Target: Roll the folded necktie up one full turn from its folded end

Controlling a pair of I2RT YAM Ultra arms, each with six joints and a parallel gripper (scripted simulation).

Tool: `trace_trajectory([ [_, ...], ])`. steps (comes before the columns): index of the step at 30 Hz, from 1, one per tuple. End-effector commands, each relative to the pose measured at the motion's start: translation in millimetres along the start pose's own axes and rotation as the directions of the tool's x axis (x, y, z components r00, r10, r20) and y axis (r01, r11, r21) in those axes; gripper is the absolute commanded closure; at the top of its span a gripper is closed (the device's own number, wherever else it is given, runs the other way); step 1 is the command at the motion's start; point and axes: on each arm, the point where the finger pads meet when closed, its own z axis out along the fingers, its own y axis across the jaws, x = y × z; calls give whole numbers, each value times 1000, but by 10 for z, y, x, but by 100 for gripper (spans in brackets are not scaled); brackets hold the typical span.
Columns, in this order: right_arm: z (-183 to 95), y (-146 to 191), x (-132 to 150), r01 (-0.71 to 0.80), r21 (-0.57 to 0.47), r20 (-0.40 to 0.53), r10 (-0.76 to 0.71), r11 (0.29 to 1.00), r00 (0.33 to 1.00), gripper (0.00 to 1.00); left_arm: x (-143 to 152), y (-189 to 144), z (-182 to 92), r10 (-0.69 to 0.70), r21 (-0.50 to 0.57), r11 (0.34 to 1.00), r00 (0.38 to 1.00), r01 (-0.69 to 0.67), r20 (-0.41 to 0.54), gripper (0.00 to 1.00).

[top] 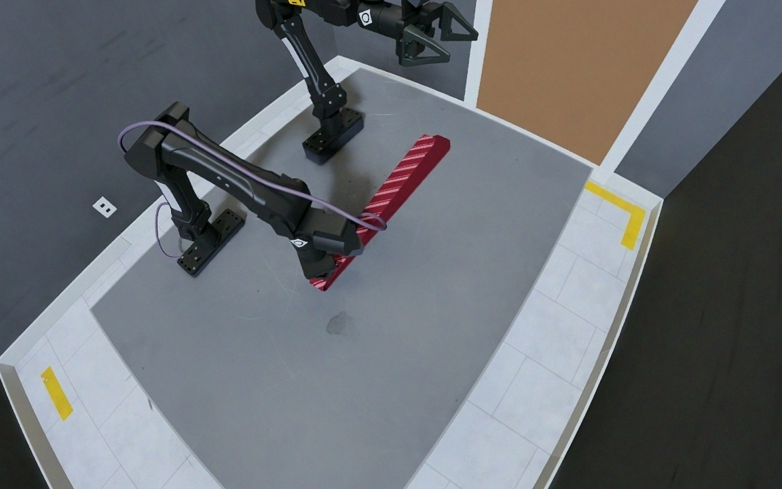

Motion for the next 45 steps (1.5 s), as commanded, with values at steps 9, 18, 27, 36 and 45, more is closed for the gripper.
trace_trajectory([
  [9, -135, -3, -11, -8, -4, 8, 8, 1000, 1000, 62, -208, -11, -20, -12, 11, 1000, 999, 12, 48, 0],
  [18, -231, -4, -13, -8, -4, 8, 8, 1000, 1000, 62, -208, -11, -20, -12, 11, 1000, 999, 12, 48, 0],
  [27, -306, -5, -14, -8, -4, 8, 8, 1000, 1000, 62, -208, -11, -20, -12, 11, 1000, 999, 12, 48, 0],
  [36, -402, -7, -16, -8, -4, 8, 8, 1000, 1000, 62, -208, -11, -20, -12, 11, 1000, 999, 12, 48, 0],
  [45, -455, -8, -18, -8, -4, 8, 8, 1000, 1000, 62, -208, -11, -20, -12, 11, 1000, 999, 12, 48, 0],
])
